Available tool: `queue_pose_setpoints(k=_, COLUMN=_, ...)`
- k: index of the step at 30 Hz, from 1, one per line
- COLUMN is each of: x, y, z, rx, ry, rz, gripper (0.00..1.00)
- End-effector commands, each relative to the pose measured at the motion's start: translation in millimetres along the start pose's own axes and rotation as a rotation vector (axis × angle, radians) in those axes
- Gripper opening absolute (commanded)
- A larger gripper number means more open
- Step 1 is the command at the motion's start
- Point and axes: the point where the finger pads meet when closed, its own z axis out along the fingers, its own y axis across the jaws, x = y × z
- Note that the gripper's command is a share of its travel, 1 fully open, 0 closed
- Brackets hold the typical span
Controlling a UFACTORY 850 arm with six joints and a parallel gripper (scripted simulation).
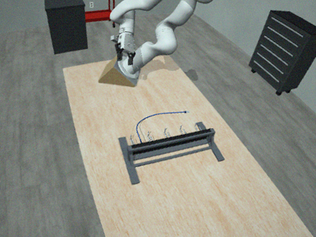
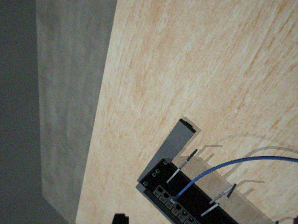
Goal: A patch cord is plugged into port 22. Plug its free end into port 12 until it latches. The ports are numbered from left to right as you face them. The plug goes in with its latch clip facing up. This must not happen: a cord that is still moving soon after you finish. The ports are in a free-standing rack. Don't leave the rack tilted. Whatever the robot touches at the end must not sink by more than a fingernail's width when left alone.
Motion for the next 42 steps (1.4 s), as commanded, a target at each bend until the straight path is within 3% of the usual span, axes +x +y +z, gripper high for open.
queue_pose_setpoints(k=1, x=-0.1, y=-0.8, z=-0.3, rx=0.001, ry=0.000, rz=-0.001, gripper=1.00)
queue_pose_setpoints(k=21, x=-1.7, y=0.5, z=3.1, rx=-0.013, ry=0.005, rz=-0.006, gripper=1.00)
queue_pose_setpoints(k=24, x=-7.8, y=5.8, z=15.6, rx=-0.063, ry=0.022, rz=-0.024, gripper=1.00)
queue_pose_setpoints(k=28, x=-23.7, y=21.0, z=45.4, rx=-0.180, ry=0.066, rz=-0.072, gripper=1.00)
queue_pose_setpoints(k=31, x=-31.6, y=29.4, z=58.9, rx=-0.232, ry=0.086, rz=-0.097, gripper=1.00)
queue_pose_setpoints(k=35, x=-32.5, y=30.5, z=60.5, rx=-0.238, ry=0.089, rz=-0.101, gripper=1.00)
queue_pose_setpoints(k=37, x=-46.6, y=46.6, z=82.7, rx=-0.321, ry=0.123, rz=-0.147, gripper=1.00)
queue_pose_setpoints(k=42, x=-59.4, y=62.7, z=101.0, rx=-0.388, ry=0.151, rz=-0.191, gripper=1.00)
